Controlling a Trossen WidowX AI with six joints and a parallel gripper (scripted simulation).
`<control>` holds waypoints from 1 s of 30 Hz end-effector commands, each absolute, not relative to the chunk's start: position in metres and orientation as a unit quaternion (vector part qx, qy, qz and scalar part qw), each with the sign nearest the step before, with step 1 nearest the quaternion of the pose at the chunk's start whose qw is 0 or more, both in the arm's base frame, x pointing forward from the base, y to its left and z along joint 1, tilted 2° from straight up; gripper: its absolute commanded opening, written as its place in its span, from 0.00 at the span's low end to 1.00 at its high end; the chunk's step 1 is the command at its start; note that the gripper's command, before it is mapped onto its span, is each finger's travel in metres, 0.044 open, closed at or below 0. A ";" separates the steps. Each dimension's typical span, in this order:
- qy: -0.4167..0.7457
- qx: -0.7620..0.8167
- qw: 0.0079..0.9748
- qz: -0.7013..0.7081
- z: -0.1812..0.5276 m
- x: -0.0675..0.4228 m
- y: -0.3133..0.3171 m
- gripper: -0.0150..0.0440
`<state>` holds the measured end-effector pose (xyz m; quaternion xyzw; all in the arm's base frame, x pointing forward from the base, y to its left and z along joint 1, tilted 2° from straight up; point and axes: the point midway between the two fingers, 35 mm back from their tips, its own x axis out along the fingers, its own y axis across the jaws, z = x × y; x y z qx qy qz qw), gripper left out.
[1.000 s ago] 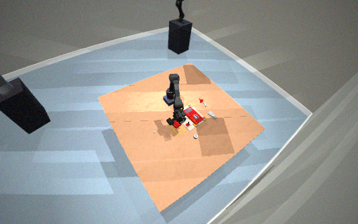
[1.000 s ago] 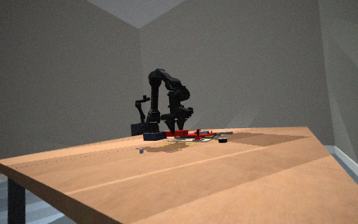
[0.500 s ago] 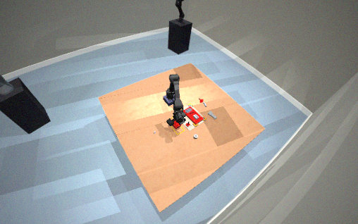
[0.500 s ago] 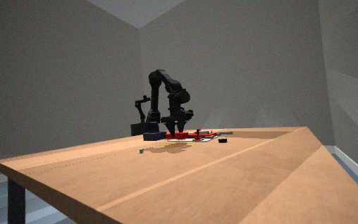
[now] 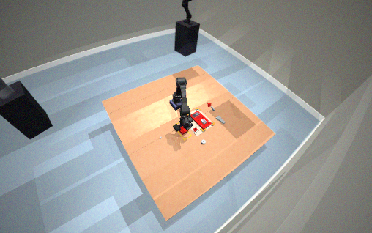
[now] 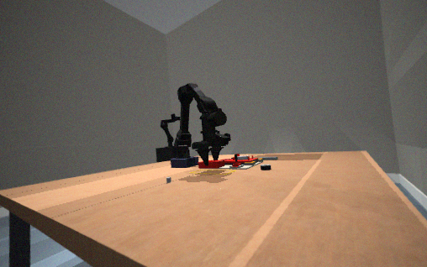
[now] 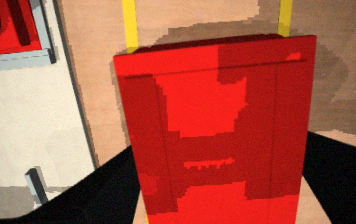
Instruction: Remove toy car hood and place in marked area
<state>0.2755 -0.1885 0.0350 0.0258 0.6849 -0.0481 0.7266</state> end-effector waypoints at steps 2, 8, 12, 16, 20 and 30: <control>0.685 0.027 0.726 -0.046 0.032 0.275 -0.187 0.25; 0.685 0.027 0.726 -0.046 0.029 0.275 -0.188 0.25; 0.685 0.027 0.726 -0.046 0.028 0.276 -0.188 0.25; 0.685 0.027 0.726 -0.046 0.026 0.276 -0.188 0.25; 0.685 0.027 0.726 -0.046 0.024 0.276 -0.188 0.25; 0.685 0.027 0.726 -0.046 0.019 0.276 -0.188 0.25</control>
